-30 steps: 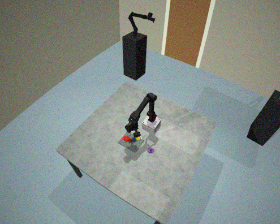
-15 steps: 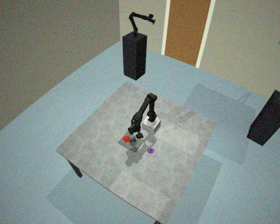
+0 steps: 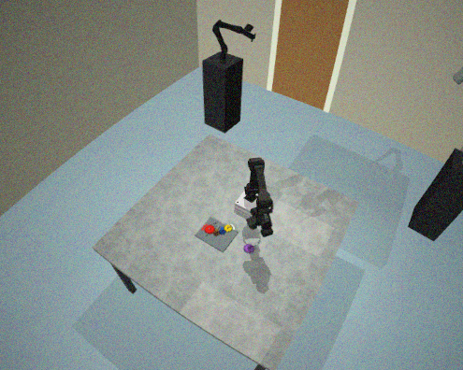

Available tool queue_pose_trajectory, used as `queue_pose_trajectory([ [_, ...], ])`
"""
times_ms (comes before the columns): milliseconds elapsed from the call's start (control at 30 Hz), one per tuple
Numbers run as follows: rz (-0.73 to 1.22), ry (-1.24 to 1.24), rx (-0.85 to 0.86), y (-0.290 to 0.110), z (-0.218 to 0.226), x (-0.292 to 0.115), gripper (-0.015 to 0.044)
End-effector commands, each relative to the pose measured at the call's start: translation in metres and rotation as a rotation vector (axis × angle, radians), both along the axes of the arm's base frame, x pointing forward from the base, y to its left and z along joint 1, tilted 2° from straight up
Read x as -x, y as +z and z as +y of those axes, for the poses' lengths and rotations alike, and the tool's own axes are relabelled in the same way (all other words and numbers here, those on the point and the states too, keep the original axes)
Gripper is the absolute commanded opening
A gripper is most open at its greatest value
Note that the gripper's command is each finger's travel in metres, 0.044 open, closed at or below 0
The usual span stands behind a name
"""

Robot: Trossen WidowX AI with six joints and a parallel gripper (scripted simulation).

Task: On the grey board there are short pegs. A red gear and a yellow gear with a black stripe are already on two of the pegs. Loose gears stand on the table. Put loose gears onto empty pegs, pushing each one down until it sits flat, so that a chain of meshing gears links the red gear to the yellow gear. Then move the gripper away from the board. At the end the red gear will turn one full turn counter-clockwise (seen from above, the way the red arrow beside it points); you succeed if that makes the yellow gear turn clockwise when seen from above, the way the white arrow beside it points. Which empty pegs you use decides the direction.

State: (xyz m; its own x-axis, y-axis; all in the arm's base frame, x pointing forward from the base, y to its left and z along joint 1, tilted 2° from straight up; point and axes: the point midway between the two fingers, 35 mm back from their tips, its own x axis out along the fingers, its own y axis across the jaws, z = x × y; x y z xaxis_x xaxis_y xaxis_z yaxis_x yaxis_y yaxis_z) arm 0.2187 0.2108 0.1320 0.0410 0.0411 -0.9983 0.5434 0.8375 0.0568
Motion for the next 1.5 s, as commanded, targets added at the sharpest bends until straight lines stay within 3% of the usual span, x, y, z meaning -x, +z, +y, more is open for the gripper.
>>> queue_pose_trajectory([
  [0,-0.004,-0.022,0.014,0.006,0.032,0.028,0.044],
  [1467,-0.007,-0.032,0.017,0.008,0.044,0.041,0.044],
])
